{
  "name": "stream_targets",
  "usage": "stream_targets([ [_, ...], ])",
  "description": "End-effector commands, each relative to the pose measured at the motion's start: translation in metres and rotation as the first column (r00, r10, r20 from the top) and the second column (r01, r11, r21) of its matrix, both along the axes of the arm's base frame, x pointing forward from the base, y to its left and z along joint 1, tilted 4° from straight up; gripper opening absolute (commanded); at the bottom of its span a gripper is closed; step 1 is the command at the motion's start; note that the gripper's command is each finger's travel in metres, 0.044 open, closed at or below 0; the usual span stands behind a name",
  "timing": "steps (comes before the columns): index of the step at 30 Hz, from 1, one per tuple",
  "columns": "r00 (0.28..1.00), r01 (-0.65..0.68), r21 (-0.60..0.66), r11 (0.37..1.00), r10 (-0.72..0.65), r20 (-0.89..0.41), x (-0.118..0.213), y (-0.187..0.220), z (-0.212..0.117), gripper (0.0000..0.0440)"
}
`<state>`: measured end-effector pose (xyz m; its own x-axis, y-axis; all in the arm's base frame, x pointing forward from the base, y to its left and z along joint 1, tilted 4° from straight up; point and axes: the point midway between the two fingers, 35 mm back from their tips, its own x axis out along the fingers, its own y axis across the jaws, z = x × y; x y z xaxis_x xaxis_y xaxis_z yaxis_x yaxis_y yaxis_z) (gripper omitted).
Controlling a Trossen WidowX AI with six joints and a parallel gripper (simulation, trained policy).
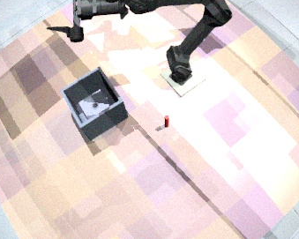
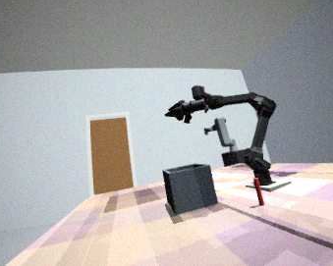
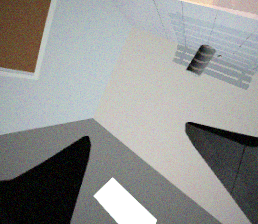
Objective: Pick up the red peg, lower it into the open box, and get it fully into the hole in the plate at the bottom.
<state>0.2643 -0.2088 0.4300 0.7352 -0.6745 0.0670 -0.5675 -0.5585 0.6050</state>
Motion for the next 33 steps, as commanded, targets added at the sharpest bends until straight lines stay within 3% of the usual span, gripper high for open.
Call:
stream_targets([
  [1, 0.996, -0.076, 0.042, 0.996, 0.078, -0.042, 0.017, 0.014, -0.009, 0.044],
  [17, 0.88, -0.383, 0.182, 0.906, 0.418, -0.227, 0.066, 0.096, -0.048, 0.044],
  [33, 0.601, -0.622, 0.277, 0.732, 0.674, -0.43, 0.076, 0.184, -0.096, 0.0439],
])
